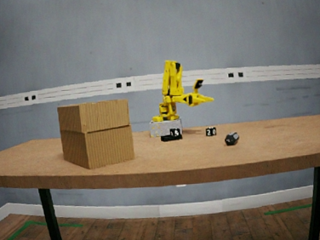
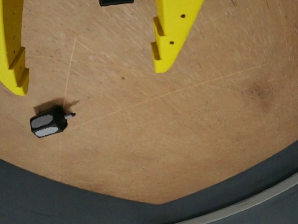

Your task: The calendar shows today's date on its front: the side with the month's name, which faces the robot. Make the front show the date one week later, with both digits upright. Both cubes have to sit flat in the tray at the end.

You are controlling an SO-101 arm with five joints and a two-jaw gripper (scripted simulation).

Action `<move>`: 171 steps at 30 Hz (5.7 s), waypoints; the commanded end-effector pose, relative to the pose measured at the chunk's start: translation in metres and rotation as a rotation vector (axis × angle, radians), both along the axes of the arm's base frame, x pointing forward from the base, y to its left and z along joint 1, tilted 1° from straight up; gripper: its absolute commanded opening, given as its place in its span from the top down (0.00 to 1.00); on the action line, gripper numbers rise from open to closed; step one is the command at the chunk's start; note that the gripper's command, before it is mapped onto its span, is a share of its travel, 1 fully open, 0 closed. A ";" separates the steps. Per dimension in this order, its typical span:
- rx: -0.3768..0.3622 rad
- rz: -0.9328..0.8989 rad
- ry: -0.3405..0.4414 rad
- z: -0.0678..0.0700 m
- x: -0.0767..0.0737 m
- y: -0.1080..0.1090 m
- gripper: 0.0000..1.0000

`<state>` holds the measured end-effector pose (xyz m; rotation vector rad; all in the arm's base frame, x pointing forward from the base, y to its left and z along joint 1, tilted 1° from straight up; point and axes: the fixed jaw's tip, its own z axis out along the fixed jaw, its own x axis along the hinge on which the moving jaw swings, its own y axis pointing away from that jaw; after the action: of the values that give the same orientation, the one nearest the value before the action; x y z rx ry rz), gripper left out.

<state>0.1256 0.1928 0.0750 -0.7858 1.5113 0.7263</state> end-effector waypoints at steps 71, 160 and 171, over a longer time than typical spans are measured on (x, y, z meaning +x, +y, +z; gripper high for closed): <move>-0.469 -0.030 0.435 -0.004 0.023 0.040 0.65; -1.183 -0.088 0.926 -0.083 -0.011 -0.002 0.65; -1.202 -0.080 0.926 -0.082 -0.016 0.000 0.65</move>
<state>0.1130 0.1927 -0.0049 -1.3064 2.8623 -0.0067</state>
